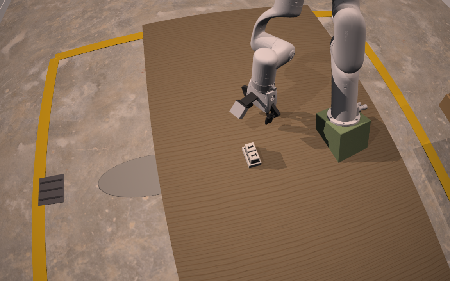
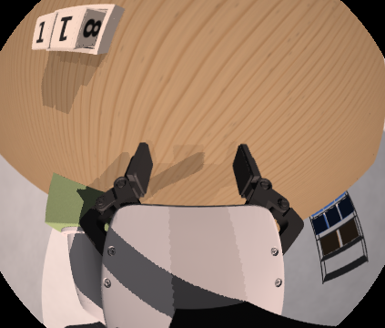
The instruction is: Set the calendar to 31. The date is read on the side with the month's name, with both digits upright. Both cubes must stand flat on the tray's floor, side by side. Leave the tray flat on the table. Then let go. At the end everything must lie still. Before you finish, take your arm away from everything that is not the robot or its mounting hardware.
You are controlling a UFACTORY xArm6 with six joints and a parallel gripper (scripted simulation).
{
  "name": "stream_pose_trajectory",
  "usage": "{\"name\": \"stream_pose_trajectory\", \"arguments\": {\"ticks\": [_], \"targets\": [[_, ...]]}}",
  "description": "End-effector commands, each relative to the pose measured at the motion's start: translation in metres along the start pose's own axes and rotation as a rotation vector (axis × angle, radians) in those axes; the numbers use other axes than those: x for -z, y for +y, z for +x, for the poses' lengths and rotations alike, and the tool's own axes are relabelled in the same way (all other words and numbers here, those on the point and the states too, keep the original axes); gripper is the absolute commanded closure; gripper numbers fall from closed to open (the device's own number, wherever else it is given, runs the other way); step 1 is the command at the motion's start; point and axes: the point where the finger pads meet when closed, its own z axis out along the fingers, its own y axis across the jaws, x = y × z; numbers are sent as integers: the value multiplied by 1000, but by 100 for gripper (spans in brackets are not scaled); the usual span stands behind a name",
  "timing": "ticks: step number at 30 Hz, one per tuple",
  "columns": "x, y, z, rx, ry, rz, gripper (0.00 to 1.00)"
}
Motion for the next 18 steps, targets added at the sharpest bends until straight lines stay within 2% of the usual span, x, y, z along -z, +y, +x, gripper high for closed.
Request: {"name": "stream_pose_trajectory", "arguments": {"ticks": [1, 10, 18], "targets": [[0, 1, 1, 0, 2, -1, 0], [6, 1, 1, 0, 2, -2, 0], [36, 1, 1, 0, 2, -2, 0]]}}
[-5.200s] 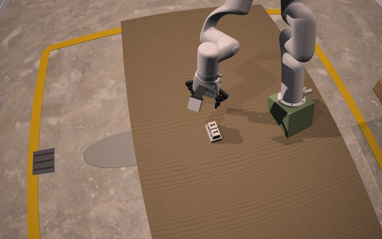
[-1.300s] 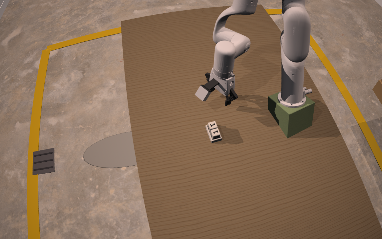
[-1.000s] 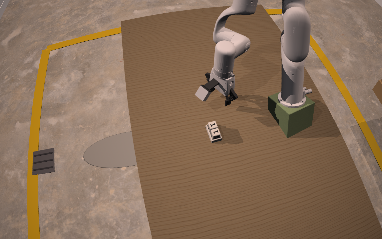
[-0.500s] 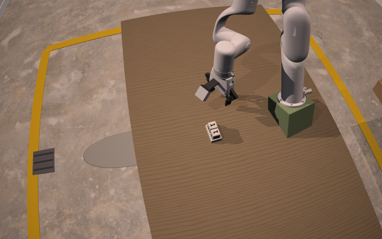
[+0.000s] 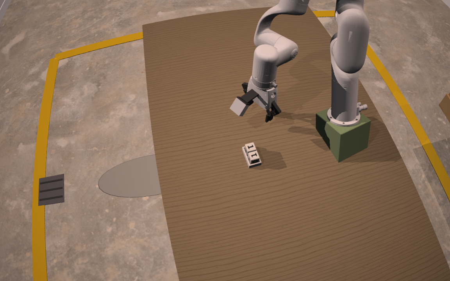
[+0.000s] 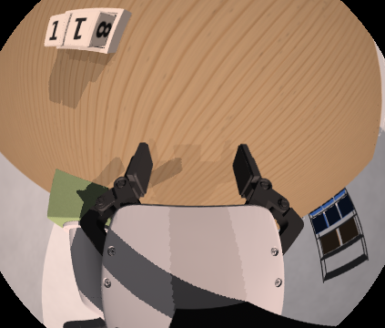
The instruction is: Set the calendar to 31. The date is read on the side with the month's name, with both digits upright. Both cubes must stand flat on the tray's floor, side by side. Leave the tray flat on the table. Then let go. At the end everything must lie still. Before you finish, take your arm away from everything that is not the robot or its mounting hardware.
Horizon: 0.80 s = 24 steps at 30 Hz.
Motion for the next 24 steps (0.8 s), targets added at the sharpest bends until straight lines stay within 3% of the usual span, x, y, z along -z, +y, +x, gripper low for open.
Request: {"name": "stream_pose_trajectory", "arguments": {"ticks": [1, 10, 24], "targets": [[25, 1, 0, 1, -2, 4, 0], [45, 1, 0, 1, -2, 4, 0], [46, 1, 0, 0, -2, 4, 0]]}}
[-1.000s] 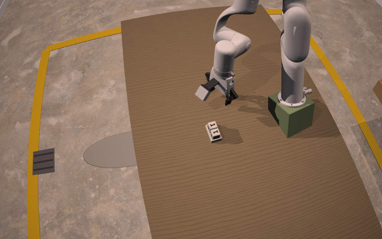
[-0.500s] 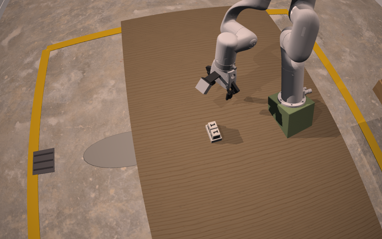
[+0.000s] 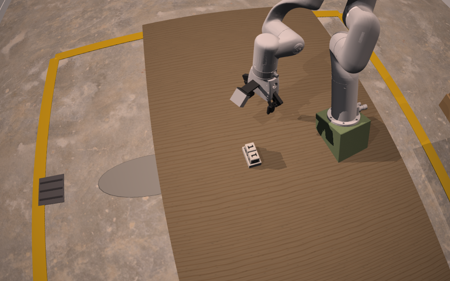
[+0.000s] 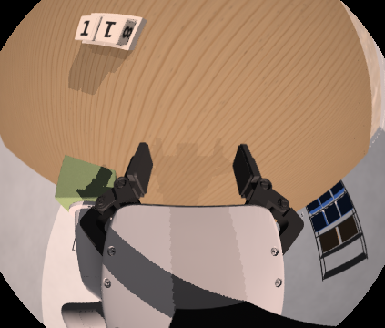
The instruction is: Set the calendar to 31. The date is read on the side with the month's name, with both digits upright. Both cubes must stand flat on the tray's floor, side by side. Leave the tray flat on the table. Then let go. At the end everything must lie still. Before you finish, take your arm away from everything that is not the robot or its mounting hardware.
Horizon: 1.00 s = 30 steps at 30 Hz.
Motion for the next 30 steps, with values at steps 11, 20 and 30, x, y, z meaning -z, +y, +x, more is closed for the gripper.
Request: {"name": "stream_pose_trajectory", "arguments": {"ticks": [11, 20, 30], "targets": [[3, -2, 11, -157, 3, 1, 0], [7, -8, 27, -404, 4, 4, 0], [10, -16, 44, -660, 3, 6, 0]]}}
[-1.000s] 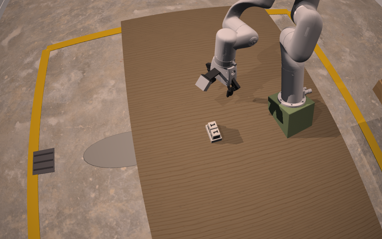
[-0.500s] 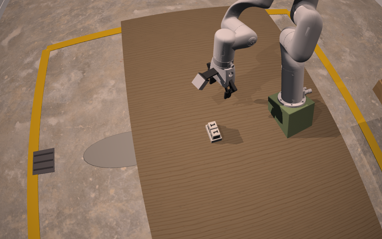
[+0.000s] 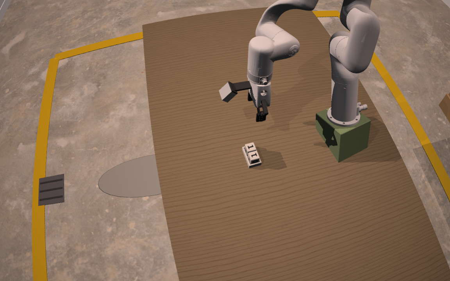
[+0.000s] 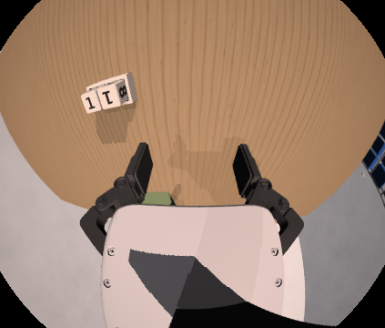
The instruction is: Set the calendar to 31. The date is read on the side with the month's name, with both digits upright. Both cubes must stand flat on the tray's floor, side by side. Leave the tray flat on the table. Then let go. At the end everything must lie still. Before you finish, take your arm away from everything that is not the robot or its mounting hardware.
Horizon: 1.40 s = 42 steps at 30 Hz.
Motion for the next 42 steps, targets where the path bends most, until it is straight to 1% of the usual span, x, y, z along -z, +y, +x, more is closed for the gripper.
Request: {"name": "stream_pose_trajectory", "arguments": {"ticks": [1, 3, 5, 10, 11, 17, 20, 22, 27, 28, 32, 35, 38, 40, 42], "targets": [[2, -9, 8, -161, 4, -25, 0], [2, -9, 8, -161, 4, -25, 0], [4, -15, 12, -268, 5, -24, 0], [5, -22, 16, -366, 6, -24, 0], [6, -25, 18, -416, 7, -24, 0], [8, -35, 23, -572, 8, -23, 0], [8, -36, 23, -578, 8, -23, 0], [9, -43, 27, -692, 10, -23, 0], [10, -50, 30, -786, 11, -23, 0], [11, -54, 32, -836, 12, -23, 0], [12, -60, 34, -918, 13, -23, 0], [13, -67, 37, -1017, 15, -23, 0], [14, -69, 37, -1040, 15, -23, 0], [15, -76, 40, -1136, 17, -24, 0], [16, -79, 41, -1180, 18, -24, 0]]}}
